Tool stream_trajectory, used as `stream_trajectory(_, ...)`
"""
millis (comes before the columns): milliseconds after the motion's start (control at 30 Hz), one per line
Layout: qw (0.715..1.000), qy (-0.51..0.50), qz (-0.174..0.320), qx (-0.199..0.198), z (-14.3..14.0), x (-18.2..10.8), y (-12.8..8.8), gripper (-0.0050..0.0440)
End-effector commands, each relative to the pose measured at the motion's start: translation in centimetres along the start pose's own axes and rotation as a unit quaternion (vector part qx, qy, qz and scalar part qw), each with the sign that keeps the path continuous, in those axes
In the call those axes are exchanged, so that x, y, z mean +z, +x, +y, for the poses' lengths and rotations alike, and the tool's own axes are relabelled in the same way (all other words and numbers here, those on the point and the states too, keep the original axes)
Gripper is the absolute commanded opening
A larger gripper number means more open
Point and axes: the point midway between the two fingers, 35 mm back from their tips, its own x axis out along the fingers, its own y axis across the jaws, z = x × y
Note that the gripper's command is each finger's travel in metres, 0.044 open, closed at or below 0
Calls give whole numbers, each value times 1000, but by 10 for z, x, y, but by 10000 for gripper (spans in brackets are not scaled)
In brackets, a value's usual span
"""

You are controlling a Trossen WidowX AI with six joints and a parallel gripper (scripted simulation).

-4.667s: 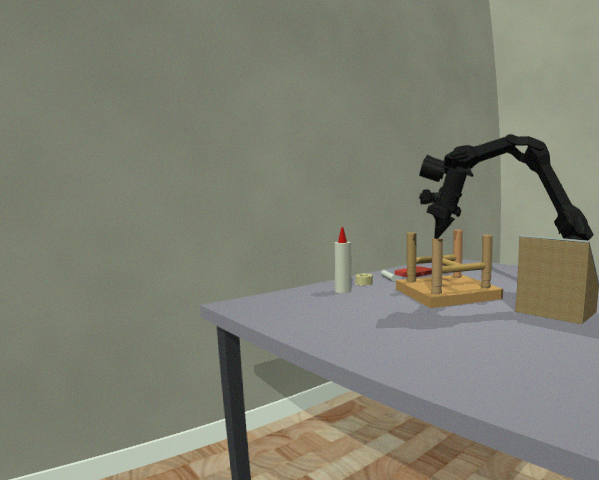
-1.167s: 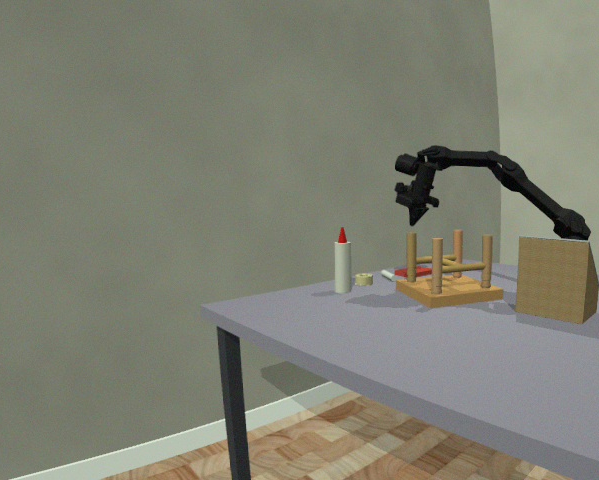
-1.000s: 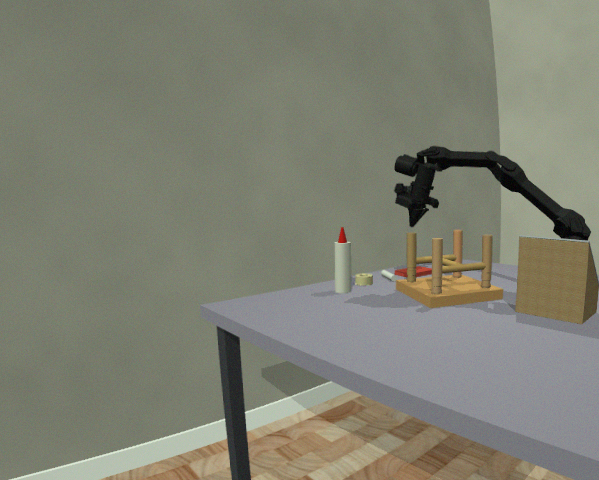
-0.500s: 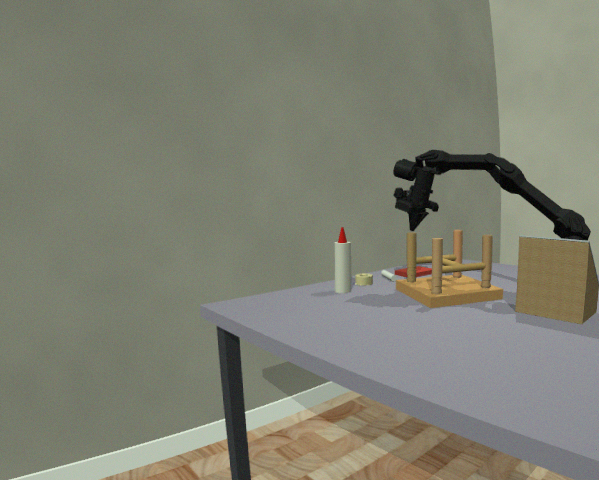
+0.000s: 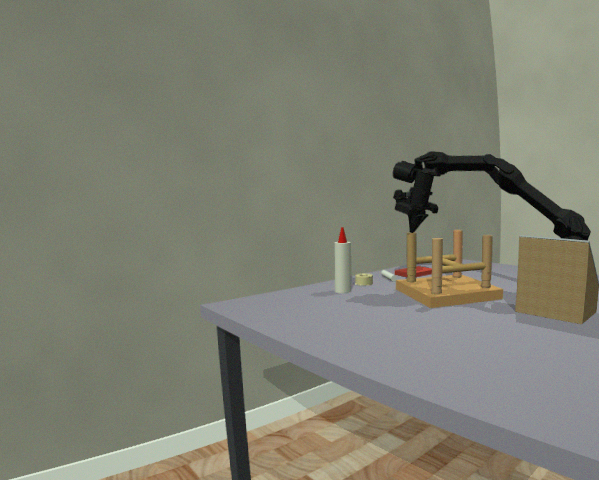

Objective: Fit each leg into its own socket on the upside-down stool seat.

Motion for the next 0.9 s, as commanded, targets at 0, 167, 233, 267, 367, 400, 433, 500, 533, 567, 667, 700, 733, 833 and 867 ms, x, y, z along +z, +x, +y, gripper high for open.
stream_trajectory(0,1000,-1,5,0,2,-1,4,0)
stream_trajectory(167,1000,-1,5,0,2,-1,4,0)
stream_trajectory(233,1000,-1,5,0,2,-2,5,0)
stream_trajectory(267,1000,-1,5,0,2,-2,5,0)
stream_trajectory(367,1000,-1,6,0,2,-2,5,0)
stream_trajectory(400,1000,-1,6,0,2,-2,5,0)
stream_trajectory(433,1000,-1,6,0,2,-2,5,0)
stream_trajectory(500,1000,-1,6,-1,2,-2,5,0)
stream_trajectory(533,1000,-1,6,-1,2,-2,5,0)
stream_trajectory(567,1000,-1,6,-1,2,-2,6,0)
stream_trajectory(667,1000,-1,7,-1,2,-2,6,0)
stream_trajectory(700,1000,-1,7,-1,2,-2,6,0)
stream_trajectory(733,1000,-1,7,-1,2,-2,6,0)
stream_trajectory(833,1000,-1,7,-1,2,-2,7,0)
stream_trajectory(867,1000,-1,7,-1,2,-2,7,0)
